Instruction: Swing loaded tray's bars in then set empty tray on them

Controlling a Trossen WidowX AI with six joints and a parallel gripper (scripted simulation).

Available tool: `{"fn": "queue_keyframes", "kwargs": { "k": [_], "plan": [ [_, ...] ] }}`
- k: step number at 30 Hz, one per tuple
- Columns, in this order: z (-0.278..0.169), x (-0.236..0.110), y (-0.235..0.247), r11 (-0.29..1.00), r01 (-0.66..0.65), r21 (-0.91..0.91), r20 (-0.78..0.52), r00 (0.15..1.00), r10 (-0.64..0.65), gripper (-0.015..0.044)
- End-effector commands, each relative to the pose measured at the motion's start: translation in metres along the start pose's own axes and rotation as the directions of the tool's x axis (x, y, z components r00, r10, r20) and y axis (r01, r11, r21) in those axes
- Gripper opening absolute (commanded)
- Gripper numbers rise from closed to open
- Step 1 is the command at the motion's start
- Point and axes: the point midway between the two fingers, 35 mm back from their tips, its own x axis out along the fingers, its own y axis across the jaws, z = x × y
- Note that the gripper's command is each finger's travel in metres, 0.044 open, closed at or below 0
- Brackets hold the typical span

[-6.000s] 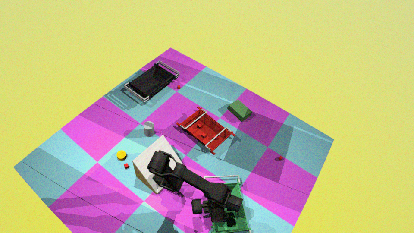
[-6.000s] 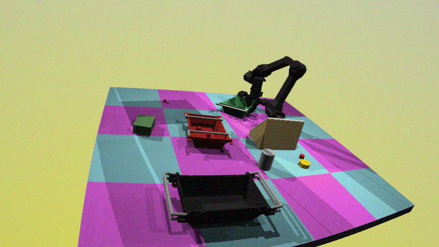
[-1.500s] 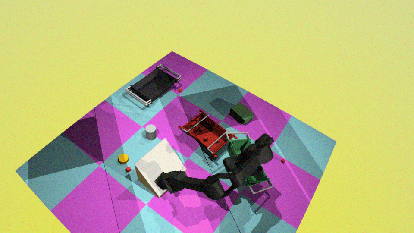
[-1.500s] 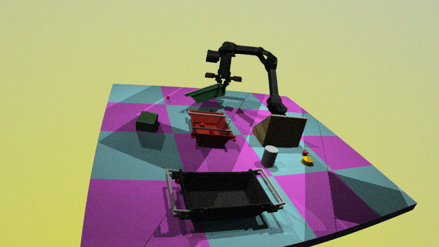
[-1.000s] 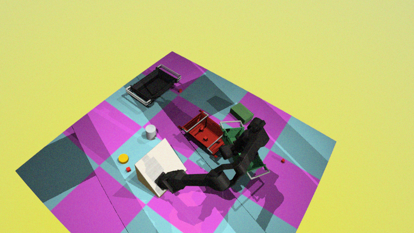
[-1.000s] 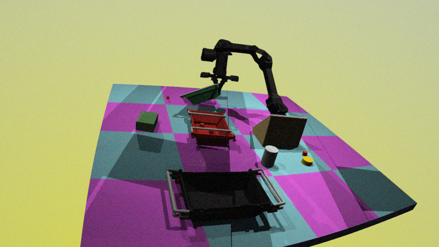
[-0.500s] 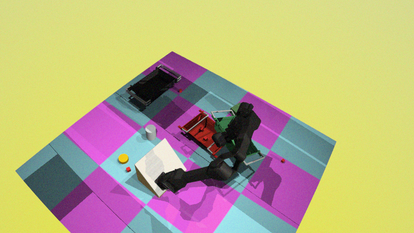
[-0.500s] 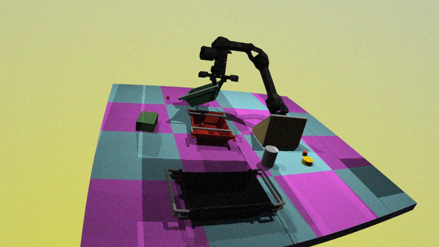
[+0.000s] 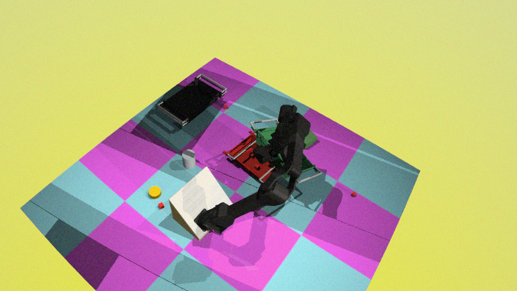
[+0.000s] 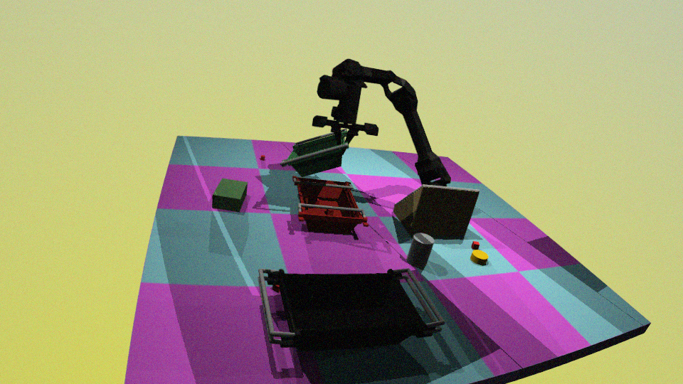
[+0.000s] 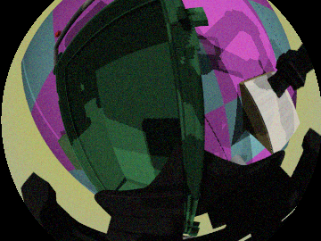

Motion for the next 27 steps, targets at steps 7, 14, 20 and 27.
{"fn": "queue_keyframes", "kwargs": {
  "k": [7,14,20,27],
  "plan": [
    [-0.044,-0.010,-0.012,0.998,-0.047,-0.037,0.029,0.998,0.048,0.0000],
    [-0.074,-0.013,-0.025,0.995,-0.073,-0.067,0.052,0.996,0.077,0.0000],
    [-0.077,-0.014,-0.027,0.995,-0.076,-0.070,0.054,0.995,0.080,0.0000],
    [-0.077,-0.014,-0.027,0.995,-0.076,-0.070,0.054,0.995,0.080,0.0000]
  ]
}}
